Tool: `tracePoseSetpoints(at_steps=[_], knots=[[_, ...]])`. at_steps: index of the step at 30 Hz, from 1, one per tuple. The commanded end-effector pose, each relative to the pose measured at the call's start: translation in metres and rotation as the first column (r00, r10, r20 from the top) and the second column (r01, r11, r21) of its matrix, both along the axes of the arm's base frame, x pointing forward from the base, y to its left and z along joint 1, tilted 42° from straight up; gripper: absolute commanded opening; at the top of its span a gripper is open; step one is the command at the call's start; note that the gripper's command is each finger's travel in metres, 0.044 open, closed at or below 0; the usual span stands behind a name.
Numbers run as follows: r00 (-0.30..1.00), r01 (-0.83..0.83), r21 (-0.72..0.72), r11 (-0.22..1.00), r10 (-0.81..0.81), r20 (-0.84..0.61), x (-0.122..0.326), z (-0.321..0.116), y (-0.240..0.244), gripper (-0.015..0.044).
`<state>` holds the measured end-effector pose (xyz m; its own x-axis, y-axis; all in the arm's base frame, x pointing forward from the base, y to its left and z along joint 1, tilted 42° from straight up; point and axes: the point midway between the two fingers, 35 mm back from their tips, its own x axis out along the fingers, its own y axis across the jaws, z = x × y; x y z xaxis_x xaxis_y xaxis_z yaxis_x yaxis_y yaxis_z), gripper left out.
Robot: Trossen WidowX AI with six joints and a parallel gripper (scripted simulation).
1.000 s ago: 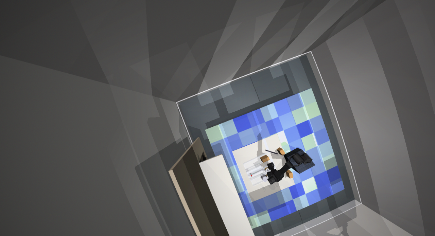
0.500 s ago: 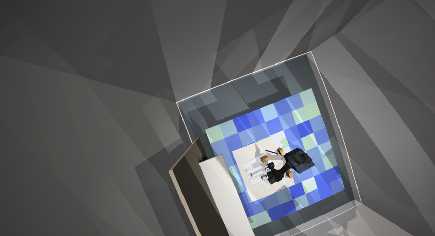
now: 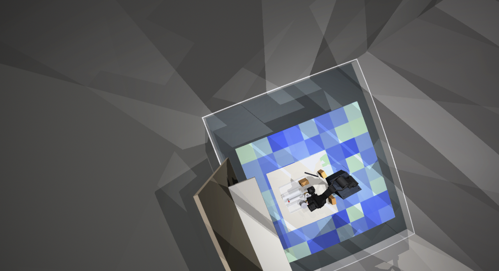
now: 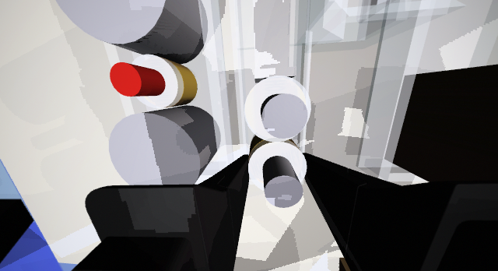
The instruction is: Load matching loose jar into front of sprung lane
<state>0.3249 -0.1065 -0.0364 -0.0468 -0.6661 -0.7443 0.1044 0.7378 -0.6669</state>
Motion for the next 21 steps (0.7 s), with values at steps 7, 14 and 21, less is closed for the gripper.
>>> tracePoseSetpoints(at_steps=[7,14,21], knots=[[1.0,-0.002,-0.007,1.0,0.002,0.006,-0.0004,0.0007,-0.0008,0.0],[1.0,-0.002,-0.007,1.0,0.002,0.006,-0.0016,0.0007,-0.0006,0.0],[1.0,-0.002,-0.006,1.0,0.002,0.006,-0.004,-0.0004,0.0005,0.0]])
